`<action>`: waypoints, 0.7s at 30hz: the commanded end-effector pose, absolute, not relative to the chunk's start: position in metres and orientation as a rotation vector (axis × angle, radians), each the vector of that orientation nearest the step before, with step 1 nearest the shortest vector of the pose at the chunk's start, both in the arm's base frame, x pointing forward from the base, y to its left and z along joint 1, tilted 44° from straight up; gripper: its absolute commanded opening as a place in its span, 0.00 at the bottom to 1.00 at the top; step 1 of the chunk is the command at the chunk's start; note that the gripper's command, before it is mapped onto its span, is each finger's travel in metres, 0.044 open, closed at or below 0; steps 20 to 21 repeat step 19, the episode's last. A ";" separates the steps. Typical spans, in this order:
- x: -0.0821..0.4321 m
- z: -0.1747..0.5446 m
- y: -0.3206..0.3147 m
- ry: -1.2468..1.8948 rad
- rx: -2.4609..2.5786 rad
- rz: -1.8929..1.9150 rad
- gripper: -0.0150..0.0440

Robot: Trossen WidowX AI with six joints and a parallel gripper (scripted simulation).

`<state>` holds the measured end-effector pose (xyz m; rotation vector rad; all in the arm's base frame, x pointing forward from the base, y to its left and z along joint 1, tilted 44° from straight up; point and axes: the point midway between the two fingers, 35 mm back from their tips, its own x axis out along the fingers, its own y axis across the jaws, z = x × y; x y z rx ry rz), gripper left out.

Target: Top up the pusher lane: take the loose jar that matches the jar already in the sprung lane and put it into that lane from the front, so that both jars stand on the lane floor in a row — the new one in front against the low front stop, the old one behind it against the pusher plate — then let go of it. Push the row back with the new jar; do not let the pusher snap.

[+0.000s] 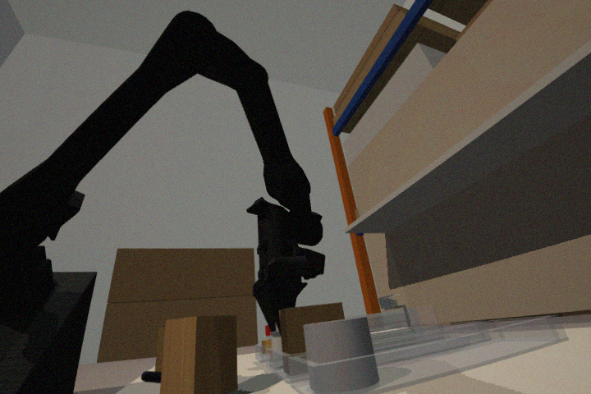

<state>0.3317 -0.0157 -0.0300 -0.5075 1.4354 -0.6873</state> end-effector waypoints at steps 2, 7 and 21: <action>0.334 -0.019 -0.005 1.427 -0.500 -0.683 0.73; 0.332 -0.020 -0.004 1.427 -0.500 -0.683 0.73; 0.294 -0.024 0.002 1.430 -0.499 -0.681 0.73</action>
